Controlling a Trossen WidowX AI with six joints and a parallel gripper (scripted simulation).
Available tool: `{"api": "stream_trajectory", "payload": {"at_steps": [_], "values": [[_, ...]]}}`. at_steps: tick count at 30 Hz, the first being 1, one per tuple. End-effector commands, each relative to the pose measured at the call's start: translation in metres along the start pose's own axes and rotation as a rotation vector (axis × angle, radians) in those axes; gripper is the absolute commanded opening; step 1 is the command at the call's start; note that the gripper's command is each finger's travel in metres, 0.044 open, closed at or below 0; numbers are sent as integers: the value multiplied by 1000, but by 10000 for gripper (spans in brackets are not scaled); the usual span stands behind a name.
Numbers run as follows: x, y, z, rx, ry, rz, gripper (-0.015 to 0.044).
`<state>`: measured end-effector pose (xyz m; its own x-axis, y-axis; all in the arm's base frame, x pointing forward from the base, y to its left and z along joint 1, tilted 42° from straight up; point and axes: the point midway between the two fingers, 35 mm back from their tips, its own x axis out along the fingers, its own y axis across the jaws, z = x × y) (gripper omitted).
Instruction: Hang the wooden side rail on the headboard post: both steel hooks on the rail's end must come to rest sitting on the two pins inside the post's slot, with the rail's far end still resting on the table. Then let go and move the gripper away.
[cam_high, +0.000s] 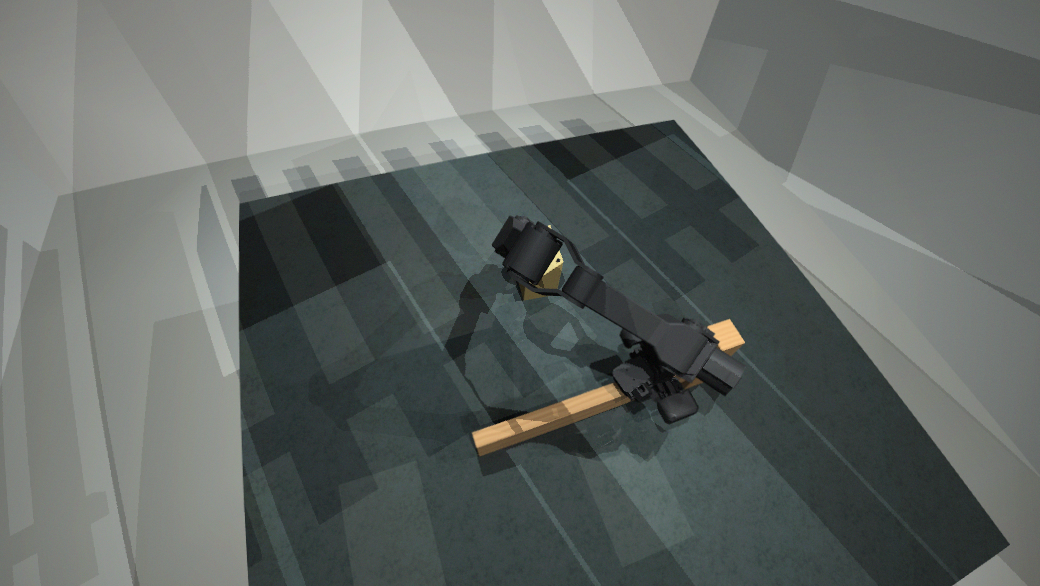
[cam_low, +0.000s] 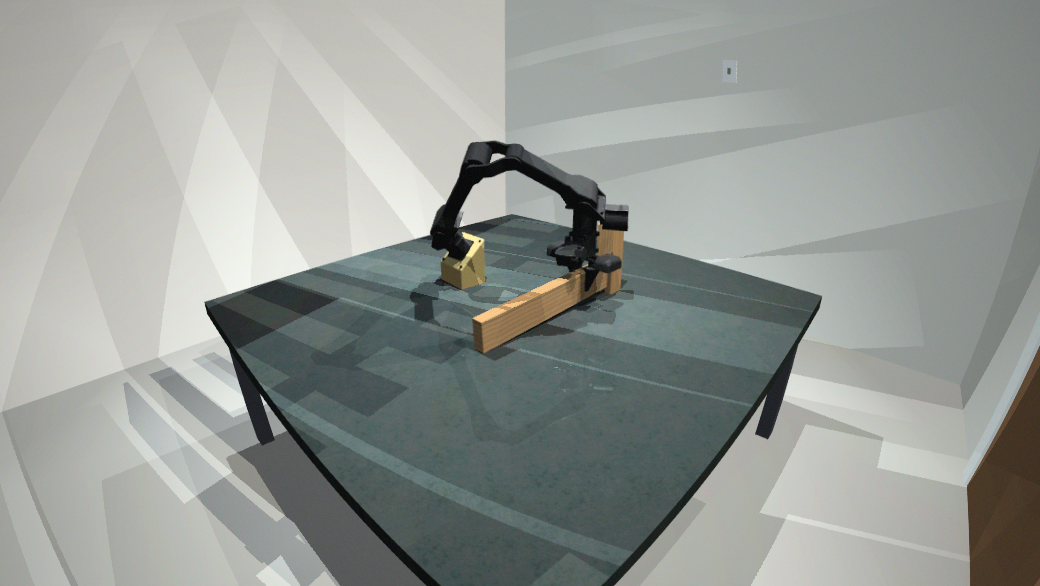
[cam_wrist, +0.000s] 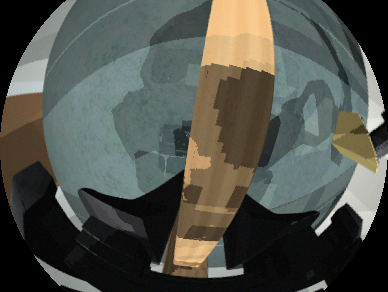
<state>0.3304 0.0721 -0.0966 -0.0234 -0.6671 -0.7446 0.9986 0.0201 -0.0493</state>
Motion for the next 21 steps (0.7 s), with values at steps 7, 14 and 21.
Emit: {"api": "stream_trajectory", "payload": {"at_steps": [7,14,21], "values": [[-1,0,-2,0,5,7,0],[1,0,-2,0,5,7,0],[2,0,-2,0,4,7,0]]}}
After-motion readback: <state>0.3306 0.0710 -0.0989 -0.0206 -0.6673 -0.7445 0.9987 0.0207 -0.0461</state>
